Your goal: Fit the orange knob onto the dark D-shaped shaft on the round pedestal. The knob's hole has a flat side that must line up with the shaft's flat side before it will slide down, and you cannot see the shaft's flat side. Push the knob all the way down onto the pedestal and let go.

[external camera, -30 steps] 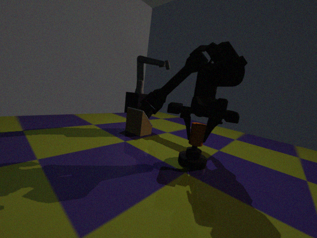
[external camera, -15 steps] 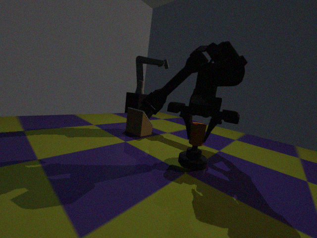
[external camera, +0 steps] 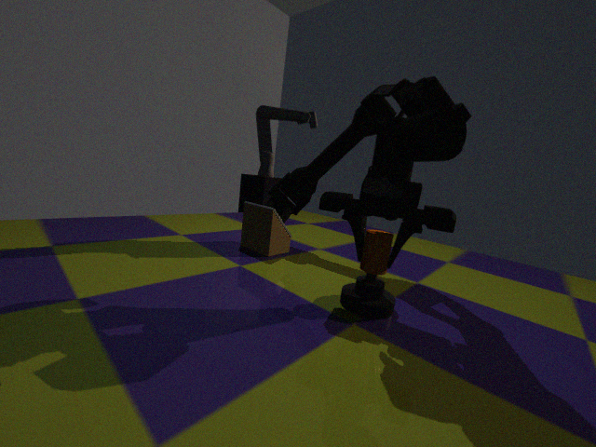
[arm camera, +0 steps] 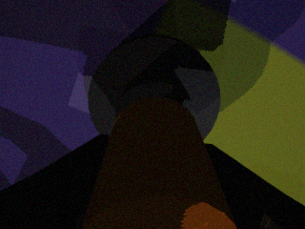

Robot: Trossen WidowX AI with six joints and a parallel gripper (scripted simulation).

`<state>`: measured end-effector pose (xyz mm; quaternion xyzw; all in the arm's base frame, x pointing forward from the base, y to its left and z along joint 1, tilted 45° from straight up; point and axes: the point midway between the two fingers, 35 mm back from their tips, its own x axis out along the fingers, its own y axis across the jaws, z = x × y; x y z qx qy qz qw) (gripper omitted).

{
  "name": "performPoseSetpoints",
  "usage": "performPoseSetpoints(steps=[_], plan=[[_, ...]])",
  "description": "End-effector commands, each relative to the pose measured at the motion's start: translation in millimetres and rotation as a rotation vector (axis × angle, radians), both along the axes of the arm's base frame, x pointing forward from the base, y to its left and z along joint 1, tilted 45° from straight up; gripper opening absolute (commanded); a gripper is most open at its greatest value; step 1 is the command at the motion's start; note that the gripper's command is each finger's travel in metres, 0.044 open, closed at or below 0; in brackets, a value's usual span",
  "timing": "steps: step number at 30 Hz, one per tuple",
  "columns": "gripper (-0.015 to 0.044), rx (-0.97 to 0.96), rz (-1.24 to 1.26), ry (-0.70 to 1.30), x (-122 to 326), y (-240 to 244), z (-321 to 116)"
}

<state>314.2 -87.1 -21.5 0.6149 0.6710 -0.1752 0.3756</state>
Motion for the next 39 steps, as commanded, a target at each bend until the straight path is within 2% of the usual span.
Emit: performPoseSetpoints(steps=[1,7,13,39], plan=[[0.0,0.001,-0.005,-0.002,0.4,-2.0,1.8],[0.0,0.002,-0.023,0.016,0.6,-3.3,3.7],[0.0,0.009,-0.155,0.143,0.3,-2.6,2.1],[0.0,0.009,-0.146,0.134,0.8,0.5,-0.6]])
